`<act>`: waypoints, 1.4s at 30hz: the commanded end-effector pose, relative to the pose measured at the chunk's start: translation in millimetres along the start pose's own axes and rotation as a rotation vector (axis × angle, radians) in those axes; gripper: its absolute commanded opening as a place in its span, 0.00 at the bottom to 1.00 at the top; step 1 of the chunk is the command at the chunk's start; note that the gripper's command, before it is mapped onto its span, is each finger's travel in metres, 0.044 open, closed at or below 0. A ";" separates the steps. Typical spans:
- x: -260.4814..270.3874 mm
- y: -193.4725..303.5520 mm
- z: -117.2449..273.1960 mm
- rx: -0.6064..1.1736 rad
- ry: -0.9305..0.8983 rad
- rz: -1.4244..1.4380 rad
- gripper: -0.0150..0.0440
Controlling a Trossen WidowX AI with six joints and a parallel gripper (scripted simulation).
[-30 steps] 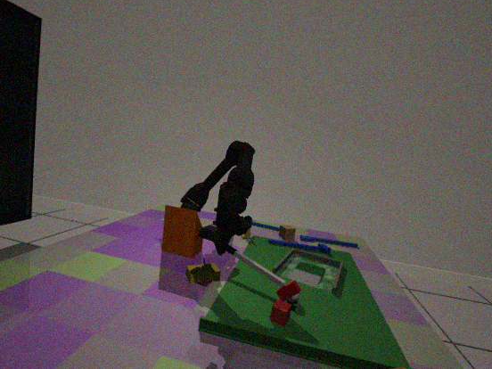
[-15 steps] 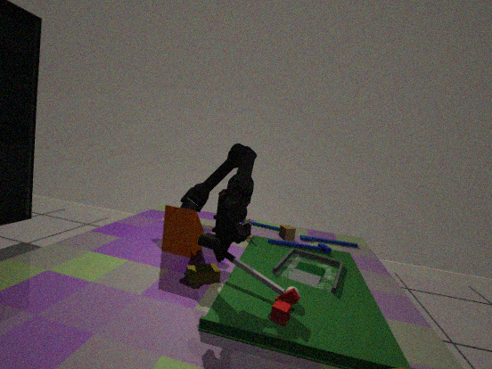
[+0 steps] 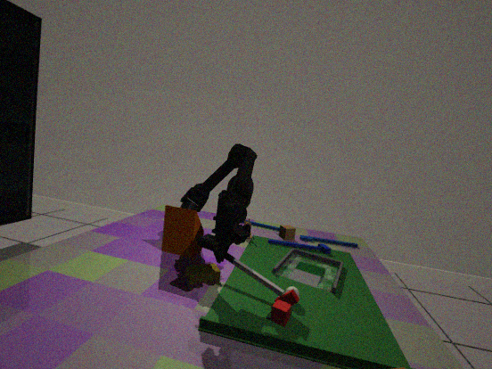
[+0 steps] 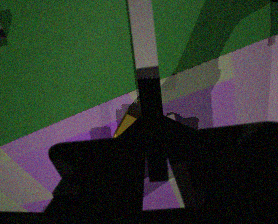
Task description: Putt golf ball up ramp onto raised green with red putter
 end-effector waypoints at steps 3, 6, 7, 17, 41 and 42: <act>23.2 -4.6 1.2 -0.003 0.003 -0.002 0.25; 70.0 -8.1 0.4 -0.008 0.000 -0.005 0.25; 85.5 -7.5 -0.8 -0.008 -0.003 -0.005 0.25; 107.8 -5.9 7.4 -0.008 -0.008 -0.005 0.25; 106.9 -5.8 50.2 -0.013 -0.008 -0.010 0.25; 106.9 -5.8 50.2 -0.013 -0.008 -0.010 0.25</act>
Point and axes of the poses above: the point midway between the two fingers, 35 mm back from their tips, its own z axis back along the fingers, its own x axis across the jaws, y = z × x, the point moved 3 cm from there along z, back along the fingers, and after that the axes turned 2 degrees about z, right-handed, at the moved point
